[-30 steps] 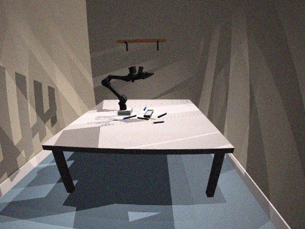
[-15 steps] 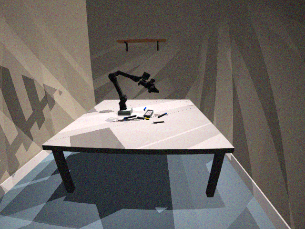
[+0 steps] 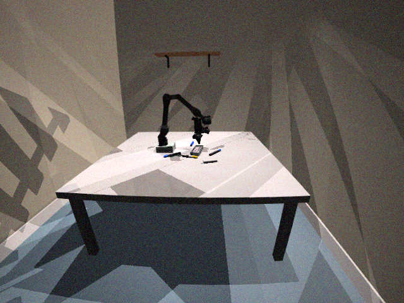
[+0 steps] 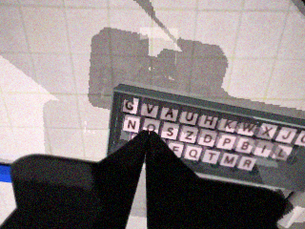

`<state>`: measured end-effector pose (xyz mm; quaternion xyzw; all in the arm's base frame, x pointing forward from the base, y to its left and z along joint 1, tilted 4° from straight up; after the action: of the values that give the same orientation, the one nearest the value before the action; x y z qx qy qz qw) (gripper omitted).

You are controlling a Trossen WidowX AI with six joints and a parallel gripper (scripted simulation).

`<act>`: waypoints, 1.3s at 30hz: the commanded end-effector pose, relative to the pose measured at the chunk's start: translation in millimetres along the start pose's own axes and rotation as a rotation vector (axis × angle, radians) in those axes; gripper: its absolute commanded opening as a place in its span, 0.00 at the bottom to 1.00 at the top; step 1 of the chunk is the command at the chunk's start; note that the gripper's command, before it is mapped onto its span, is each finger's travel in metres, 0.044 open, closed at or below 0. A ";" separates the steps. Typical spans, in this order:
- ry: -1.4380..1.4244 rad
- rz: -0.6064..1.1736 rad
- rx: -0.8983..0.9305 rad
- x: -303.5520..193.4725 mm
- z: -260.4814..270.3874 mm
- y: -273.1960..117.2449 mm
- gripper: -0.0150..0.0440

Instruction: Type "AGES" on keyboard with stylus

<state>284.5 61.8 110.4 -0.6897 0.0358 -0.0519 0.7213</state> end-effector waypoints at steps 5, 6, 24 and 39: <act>0.011 0.058 -0.028 0.1 2.9 4.6 0.25; 0.011 0.058 -0.028 0.1 2.9 4.6 0.25; 0.011 0.058 -0.035 3.7 -57.6 3.1 0.25; 0.011 0.057 -0.041 7.4 -117.9 1.0 0.25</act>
<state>278.8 -40.5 104.2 -0.7019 0.0647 -0.0372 0.7083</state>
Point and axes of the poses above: the point midway between the two fingers, 35 mm back from their tips, its own y axis out along the fingers, its own z axis across the jaws, x = y × z, the point moved 9 cm from there along -y, back along the fingers, and after that the axes turned 4 degrees about y, right-handed, at the moved point
